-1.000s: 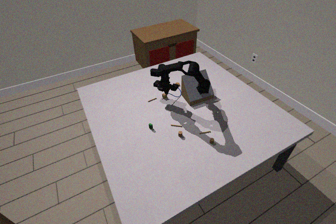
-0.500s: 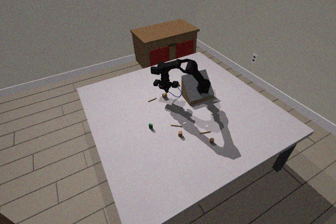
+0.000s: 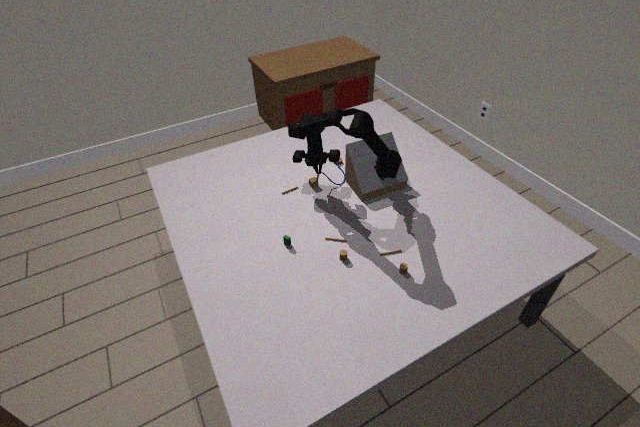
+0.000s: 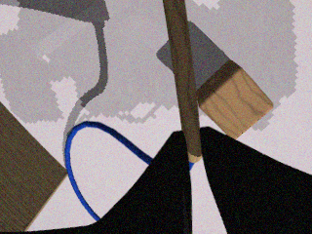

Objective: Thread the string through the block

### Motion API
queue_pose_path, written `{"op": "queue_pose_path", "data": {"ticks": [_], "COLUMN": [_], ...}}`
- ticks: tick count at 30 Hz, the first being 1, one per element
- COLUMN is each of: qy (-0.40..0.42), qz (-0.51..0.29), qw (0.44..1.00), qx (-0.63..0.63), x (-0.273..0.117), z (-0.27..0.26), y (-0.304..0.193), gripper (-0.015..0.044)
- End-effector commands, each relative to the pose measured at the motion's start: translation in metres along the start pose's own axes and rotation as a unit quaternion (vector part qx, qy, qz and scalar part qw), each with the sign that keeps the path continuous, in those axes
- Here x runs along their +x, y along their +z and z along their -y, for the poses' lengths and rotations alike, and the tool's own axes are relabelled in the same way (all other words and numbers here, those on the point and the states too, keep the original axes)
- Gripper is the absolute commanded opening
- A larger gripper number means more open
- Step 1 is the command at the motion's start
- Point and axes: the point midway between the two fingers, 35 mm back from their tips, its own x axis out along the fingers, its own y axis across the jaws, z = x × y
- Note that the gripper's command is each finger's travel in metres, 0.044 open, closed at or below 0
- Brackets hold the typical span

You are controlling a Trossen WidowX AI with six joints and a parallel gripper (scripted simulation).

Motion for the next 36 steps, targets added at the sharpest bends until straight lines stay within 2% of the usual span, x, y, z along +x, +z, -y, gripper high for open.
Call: {"op": "queue_pose_path", "data": {"ticks": [1,36], "qy": [0.005,0.018], "qz": [0.002,0.052], "qw": [1.000,0.977], "qx": [-0.019,-0.208], "x": [0.000,-0.001], "z": [0.000,-0.007], "y": [-0.006,-0.055], "gripper": [0.0000,0.0000]}}
